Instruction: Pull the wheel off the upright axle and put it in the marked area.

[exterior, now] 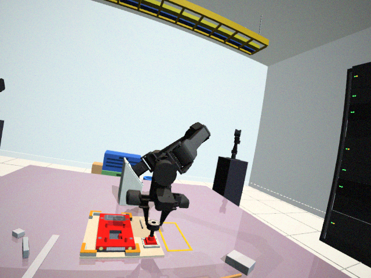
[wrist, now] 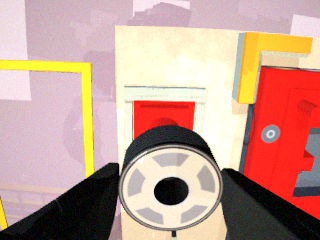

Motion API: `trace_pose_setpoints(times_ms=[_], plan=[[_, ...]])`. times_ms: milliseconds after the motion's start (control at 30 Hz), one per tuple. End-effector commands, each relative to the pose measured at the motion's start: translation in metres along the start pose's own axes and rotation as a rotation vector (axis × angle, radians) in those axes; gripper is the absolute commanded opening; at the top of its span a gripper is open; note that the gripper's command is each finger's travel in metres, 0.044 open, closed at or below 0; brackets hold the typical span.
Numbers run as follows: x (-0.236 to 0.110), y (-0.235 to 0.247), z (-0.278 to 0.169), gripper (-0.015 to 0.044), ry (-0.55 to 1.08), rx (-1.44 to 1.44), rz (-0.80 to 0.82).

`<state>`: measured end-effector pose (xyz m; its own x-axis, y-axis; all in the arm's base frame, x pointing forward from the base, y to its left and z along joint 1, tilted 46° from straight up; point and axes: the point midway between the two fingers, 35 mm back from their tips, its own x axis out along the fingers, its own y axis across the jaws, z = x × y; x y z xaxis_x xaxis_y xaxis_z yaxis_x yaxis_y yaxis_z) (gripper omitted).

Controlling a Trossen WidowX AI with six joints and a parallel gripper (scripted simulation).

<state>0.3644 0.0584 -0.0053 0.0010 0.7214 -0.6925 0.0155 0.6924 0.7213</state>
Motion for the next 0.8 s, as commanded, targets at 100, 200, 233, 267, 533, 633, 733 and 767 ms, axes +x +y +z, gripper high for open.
trace_pose_setpoints(times_ms=[100,200,233,267,533,633,733,767], plan=[[-0.002,0.0,0.0,0.0,0.003,-0.005,-0.003],[-0.003,0.0,0.0,0.0,0.003,-0.005,-0.002],[-0.004,0.0,0.0,0.0,0.003,-0.005,-0.002],[-0.004,0.0,0.0,0.0,0.003,-0.005,-0.002],[-0.009,0.0,0.0,0.0,0.003,-0.004,-0.002],[-0.019,0.0,0.0,0.0,0.003,-0.004,-0.003],[-0.033,0.0,-0.001,0.0,0.003,-0.004,-0.003],[-0.038,0.0,-0.001,0.0,0.003,-0.004,-0.003]])
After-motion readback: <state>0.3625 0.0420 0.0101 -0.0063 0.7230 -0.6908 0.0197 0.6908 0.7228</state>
